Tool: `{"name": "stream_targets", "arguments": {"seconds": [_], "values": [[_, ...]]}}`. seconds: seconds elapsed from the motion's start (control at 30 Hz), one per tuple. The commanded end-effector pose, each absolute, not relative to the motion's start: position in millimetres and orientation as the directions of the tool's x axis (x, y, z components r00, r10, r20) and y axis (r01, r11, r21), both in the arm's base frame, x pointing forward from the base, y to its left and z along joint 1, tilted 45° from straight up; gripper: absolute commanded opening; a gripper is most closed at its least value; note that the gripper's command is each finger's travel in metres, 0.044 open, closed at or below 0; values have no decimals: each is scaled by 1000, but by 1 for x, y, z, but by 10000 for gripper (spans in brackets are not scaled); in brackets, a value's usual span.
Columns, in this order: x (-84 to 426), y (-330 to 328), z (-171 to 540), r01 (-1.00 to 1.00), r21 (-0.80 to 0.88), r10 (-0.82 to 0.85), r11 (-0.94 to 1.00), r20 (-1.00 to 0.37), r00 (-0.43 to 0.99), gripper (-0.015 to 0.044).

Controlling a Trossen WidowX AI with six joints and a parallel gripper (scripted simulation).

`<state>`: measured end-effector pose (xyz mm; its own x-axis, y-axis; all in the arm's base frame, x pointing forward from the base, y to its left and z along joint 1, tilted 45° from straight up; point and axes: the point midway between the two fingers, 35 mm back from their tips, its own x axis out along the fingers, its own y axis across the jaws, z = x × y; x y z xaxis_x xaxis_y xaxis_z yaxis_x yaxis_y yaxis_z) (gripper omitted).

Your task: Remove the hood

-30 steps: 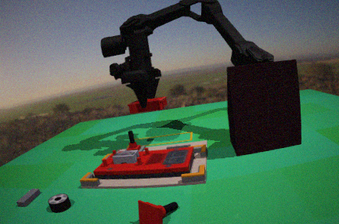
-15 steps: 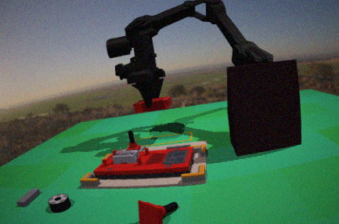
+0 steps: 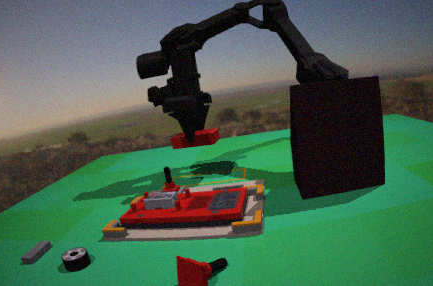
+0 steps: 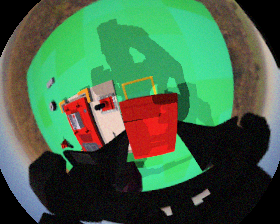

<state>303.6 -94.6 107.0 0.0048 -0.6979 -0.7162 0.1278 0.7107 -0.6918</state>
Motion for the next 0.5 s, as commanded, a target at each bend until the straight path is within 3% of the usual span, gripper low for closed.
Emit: {"name": "stream_targets", "arguments": {"seconds": [0.0, 0.47], "values": [[302, -98, 102, 121, -696, -701, 708, -713, -2, 0], [303, -107, 94, 122, -696, -701, 708, -713, -2, 0]]}}
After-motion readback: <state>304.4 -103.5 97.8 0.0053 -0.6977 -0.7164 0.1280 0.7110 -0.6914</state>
